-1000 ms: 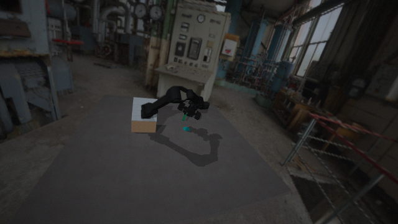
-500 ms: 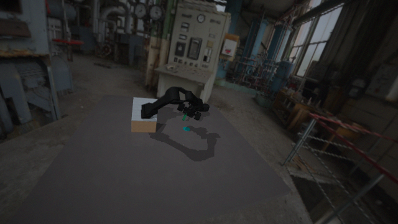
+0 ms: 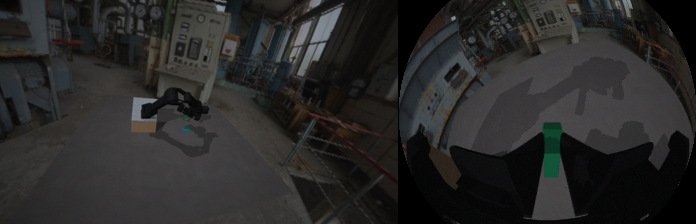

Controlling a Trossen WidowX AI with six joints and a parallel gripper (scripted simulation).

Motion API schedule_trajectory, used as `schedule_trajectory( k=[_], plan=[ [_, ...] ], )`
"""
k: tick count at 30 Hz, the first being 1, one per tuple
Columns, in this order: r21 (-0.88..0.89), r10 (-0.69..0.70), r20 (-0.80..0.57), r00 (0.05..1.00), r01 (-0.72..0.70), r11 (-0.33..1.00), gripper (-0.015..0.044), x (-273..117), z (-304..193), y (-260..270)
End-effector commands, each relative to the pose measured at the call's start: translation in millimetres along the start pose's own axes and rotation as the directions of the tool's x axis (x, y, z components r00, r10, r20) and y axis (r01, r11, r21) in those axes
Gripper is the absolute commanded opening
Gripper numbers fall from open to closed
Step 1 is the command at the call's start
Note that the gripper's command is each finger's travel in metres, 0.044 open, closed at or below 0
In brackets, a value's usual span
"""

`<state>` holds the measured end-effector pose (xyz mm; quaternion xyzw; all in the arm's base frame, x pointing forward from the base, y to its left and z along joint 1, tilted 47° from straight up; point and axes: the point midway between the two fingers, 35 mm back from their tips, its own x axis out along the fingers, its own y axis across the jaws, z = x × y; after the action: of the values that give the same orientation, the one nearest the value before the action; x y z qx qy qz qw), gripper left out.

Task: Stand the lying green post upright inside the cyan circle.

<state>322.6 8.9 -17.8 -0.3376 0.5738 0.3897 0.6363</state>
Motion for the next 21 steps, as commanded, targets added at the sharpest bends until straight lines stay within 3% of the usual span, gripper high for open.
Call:
schedule_trajectory(
  k=[1, 21],
  plan=[
    [-0.010, -0.006, 0.034, 0.999, 0.006, 1.000, 0.0023, -2.7, 0.8, -0.3],
    [-0.047, -0.029, 0.179, 0.983, 0.038, 0.998, 0.0023, -9.0, 1.2, -2.3]
  ],
)
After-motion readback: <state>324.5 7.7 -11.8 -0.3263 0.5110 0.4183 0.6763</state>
